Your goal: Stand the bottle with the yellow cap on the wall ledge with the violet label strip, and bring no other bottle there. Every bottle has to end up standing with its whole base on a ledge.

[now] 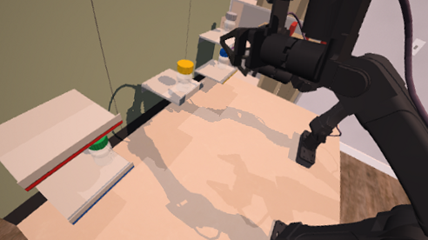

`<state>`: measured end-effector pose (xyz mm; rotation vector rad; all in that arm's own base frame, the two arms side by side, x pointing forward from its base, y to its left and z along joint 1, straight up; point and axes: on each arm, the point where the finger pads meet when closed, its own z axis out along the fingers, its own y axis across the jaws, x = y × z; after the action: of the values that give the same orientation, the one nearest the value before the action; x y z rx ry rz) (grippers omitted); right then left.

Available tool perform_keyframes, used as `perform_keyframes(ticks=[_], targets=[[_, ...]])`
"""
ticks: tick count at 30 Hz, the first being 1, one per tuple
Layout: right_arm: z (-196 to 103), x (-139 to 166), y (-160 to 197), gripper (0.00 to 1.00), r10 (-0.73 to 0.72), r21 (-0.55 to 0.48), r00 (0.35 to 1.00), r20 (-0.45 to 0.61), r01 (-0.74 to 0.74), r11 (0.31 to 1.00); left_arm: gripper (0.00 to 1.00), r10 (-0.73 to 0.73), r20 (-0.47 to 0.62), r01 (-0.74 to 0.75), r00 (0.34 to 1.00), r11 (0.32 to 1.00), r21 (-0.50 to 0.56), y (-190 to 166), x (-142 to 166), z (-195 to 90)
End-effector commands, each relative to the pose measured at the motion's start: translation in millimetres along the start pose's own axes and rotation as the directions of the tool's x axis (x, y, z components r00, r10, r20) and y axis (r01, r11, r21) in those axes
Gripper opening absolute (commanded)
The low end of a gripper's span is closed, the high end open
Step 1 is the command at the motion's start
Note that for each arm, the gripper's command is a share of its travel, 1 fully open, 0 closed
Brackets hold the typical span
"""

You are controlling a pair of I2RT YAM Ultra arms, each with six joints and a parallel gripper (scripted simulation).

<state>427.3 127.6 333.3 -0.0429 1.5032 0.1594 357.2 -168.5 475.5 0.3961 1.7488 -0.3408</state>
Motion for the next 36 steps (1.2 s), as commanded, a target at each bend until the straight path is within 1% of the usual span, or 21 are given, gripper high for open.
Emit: perform_keyframes(ticks=[1,6,10,12,13,19,22,25,35,36], targets=[[8,-3,22,1.0,0.036,-0.019,0.995,0.09,-0.034,0.999,0.89,0.014,-0.073,-0.007,0.997,0.995,0.097,-39,-10,-9],[19,10,47,1.0,0.053,-0.055,0.994,0.097,-0.048,0.997,0.89,0.047,-0.09,-0.027,0.995,0.978,0.207,-82,-25,-23],[25,27,63,1.0,0.054,-0.076,0.995,0.081,-0.048,0.996,0.89,0.075,-0.101,-0.042,0.992,0.954,0.298,-115,-32,-38],[25,27,63,1.0,0.054,-0.076,0.995,0.081,-0.048,0.996,0.89,0.075,-0.101,-0.042,0.992,0.954,0.298,-115,-32,-38],[26,30,65,1.0,0.053,-0.08,0.996,0.077,-0.047,0.996,0.89,0.074,-0.075,-0.047,0.994,0.948,0.314,-121,-43,-47],[29,42,75,1.0,0.053,-0.093,0.997,0.064,-0.047,0.995,0.89,0.094,-0.044,-0.067,0.995,0.908,0.414,-154,-59,-75],[30,44,77,1.0,0.053,-0.098,0.997,0.061,-0.047,0.994,0.89,0.082,0.003,-0.075,0.997,0.894,0.441,-161,-73,-91],[29,40,77,1.0,0.057,-0.099,0.996,0.069,-0.05,0.994,0.89,0.058,0.064,-0.08,0.996,0.889,0.452,-159,-91,-108],[29,41,78,1.0,0.055,-0.1,0.996,0.065,-0.048,0.994,0.89,0.055,0.071,-0.082,0.996,0.888,0.452,-159,-93,-110],[29,45,78,0.94,0.042,-0.101,0.998,0.047,-0.037,0.994,0.89,0.055,0.071,-0.082,0.996,0.888,0.452,-159,-93,-110]])
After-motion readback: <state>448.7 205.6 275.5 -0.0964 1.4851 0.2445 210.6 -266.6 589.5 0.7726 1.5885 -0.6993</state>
